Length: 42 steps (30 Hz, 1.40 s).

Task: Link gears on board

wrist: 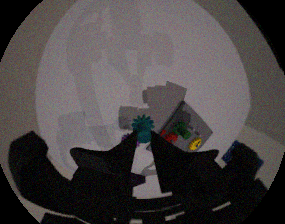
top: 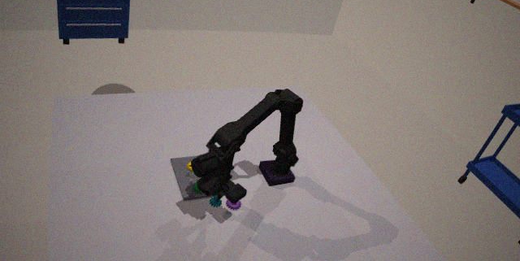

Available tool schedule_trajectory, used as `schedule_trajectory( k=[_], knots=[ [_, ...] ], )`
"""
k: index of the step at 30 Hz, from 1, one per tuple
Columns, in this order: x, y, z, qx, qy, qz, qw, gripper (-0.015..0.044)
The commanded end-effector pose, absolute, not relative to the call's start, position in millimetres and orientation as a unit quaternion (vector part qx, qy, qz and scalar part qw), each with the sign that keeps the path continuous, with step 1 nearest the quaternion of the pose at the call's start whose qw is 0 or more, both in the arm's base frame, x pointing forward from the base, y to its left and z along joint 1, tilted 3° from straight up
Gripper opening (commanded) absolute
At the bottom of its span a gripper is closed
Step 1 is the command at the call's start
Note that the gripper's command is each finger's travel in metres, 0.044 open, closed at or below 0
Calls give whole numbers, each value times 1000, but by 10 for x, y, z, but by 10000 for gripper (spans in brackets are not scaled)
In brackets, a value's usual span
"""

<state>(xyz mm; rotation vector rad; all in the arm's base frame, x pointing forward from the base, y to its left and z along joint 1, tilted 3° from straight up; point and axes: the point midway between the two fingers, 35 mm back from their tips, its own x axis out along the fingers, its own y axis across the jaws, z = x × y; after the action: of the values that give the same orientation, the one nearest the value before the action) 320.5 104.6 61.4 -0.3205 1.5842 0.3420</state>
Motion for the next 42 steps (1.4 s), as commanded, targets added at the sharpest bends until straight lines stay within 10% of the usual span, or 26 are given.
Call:
schedule_trajectory(
  k=[1, 42],
  knots=[
    [3226, 1051, 714, -143, 702, 154, 680, 0],
    [3194, 1016, 1625, -143, 703, 154, 680, 0]
  ],
)
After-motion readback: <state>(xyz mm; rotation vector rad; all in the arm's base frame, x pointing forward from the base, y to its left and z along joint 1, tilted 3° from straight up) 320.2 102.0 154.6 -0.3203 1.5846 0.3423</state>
